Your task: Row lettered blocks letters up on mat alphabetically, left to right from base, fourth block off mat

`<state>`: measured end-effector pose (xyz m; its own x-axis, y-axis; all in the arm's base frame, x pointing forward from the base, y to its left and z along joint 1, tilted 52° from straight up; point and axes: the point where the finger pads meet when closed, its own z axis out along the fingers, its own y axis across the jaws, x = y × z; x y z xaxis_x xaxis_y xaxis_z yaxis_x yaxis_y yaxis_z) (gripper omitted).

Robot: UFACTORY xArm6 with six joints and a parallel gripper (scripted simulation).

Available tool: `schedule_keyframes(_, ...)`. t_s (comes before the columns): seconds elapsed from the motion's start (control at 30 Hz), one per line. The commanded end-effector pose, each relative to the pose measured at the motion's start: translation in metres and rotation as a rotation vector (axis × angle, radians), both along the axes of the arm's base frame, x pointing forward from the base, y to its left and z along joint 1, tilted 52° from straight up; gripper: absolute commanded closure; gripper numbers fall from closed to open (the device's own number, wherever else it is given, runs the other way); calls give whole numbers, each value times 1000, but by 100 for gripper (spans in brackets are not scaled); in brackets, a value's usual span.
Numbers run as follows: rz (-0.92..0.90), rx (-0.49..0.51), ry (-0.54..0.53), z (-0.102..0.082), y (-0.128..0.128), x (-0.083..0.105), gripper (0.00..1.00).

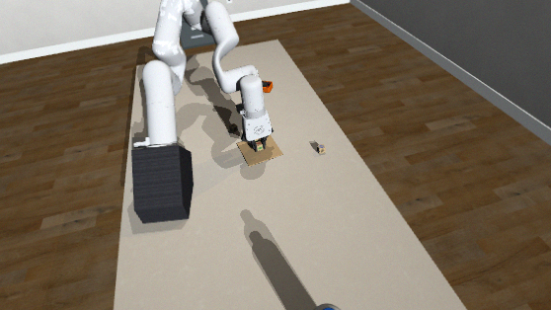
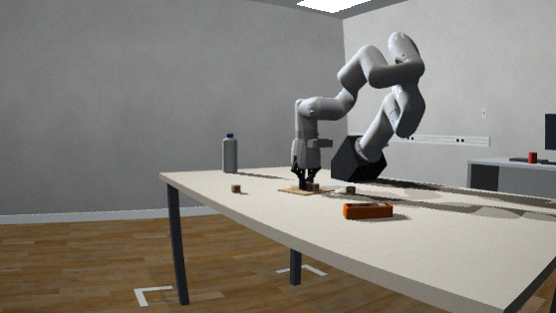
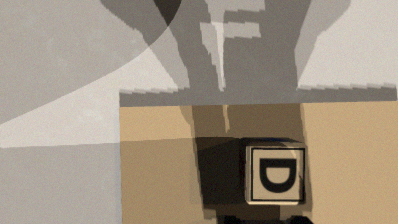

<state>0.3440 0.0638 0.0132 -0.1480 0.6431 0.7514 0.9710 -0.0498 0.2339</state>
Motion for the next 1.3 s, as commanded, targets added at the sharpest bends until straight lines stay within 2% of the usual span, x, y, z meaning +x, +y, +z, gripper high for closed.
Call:
schedule_keyframes(0.0,-1,-1,-2,0,-1,1,77)
schedule_keyframes(0.63,-1,-1,-2,0,-1,1,77)
schedule_keyframes(0.67,-1,-1,-2,0,-1,1,73)
schedule_keyframes(0.73,-1,-1,-2,0,-1,1,73)
schedule_keyframes(0.77,-1,-1,-2,0,-1,1,69)
schedule_keyframes(0.83,-1,-1,-2,0,-1,1,69)
schedule_keyframes(0.87,-1,-1,-2,0,-1,1,65)
schedule_keyframes(0.93,-1,-1,-2,0,-1,1,65)
schedule_keyframes(0.97,-1,-1,-2,0,-1,1,61)
schedule_keyframes(1.27,-1,-1,-2,0,-1,1,57)
